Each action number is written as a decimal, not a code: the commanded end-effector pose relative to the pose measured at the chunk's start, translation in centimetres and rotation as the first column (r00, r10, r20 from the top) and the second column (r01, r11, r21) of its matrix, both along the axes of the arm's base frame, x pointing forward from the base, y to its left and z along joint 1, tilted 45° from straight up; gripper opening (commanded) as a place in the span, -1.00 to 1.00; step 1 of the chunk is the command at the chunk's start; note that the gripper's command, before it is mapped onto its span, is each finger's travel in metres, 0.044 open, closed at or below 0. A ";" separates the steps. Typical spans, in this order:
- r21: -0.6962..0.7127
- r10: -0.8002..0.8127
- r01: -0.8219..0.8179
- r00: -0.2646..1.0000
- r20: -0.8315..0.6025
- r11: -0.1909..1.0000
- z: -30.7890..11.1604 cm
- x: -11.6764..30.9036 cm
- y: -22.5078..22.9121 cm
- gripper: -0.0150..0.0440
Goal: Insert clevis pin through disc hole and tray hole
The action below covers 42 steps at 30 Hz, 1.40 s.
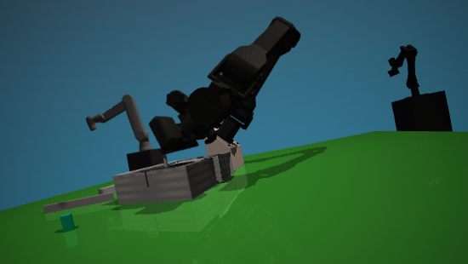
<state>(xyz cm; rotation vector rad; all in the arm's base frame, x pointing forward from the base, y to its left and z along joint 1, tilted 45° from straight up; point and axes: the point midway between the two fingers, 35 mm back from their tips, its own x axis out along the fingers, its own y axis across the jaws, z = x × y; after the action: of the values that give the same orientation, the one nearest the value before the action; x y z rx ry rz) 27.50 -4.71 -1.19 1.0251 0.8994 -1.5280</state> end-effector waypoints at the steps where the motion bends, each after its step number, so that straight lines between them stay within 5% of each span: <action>1: 0.004 -0.010 0.010 1.000 0.008 1.000 0.0 -0.1 0.0 -0.49; 42: 0.020 0.000 0.000 1.000 -0.001 1.000 0.0 -1.4 0.2 -0.49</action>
<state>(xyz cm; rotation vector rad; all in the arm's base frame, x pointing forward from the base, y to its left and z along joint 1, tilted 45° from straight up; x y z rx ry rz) 26.35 -4.58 -1.21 1.0356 0.9124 -1.5244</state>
